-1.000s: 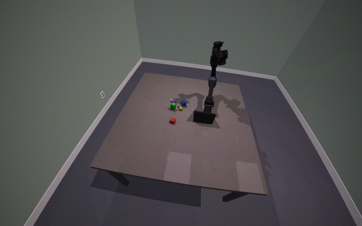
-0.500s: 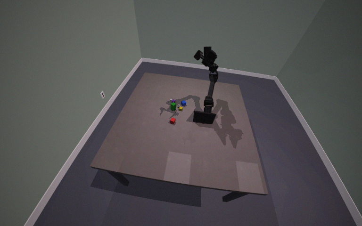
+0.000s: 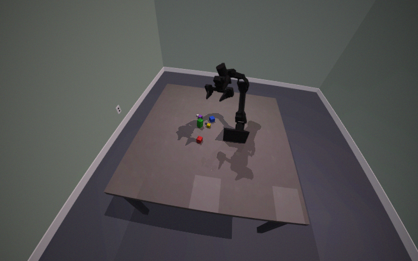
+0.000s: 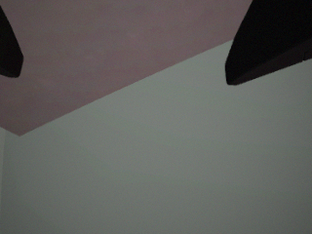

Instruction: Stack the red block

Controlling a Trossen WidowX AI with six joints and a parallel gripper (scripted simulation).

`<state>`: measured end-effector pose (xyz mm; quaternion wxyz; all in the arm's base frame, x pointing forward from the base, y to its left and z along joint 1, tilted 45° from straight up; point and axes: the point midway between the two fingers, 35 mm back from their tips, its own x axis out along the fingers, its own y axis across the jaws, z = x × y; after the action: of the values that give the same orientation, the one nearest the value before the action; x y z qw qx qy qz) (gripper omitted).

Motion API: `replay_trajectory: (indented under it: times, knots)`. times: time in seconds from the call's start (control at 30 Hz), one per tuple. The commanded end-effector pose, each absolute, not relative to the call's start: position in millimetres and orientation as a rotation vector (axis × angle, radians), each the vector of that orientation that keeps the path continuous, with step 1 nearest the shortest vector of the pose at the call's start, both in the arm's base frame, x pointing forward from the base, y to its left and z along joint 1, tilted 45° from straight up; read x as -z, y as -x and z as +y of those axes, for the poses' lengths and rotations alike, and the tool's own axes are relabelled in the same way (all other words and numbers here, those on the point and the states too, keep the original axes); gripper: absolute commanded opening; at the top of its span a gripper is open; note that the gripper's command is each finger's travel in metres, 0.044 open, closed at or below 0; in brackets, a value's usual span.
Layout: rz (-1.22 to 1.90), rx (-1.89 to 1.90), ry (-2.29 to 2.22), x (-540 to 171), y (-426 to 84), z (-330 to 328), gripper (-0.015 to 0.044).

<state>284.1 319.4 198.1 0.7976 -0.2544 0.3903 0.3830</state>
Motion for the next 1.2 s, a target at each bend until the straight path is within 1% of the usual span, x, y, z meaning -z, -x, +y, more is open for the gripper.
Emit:
replay_trajectory:
  times: [0.0,0.23,0.43,0.67,0.9,0.97,1.17]
  knots:
    - [1.023,-0.601,0.463,-157.3,-308.9,296.7,0.044]
    - [1.246,-0.235,0.359,-98.2,-331.2,255.1,0.044]
    - [1.366,0.096,0.297,-54.8,-340.3,215.1,0.044]
    - [1.425,0.485,0.259,-12.7,-343.0,166.3,0.044]
    - [1.4,0.85,0.261,21.3,-339.1,118.8,0.044]
    - [1.387,0.914,0.266,26.9,-337.8,110.3,0.044]
    - [1.385,0.922,0.267,27.5,-338.4,109.0,0.044]
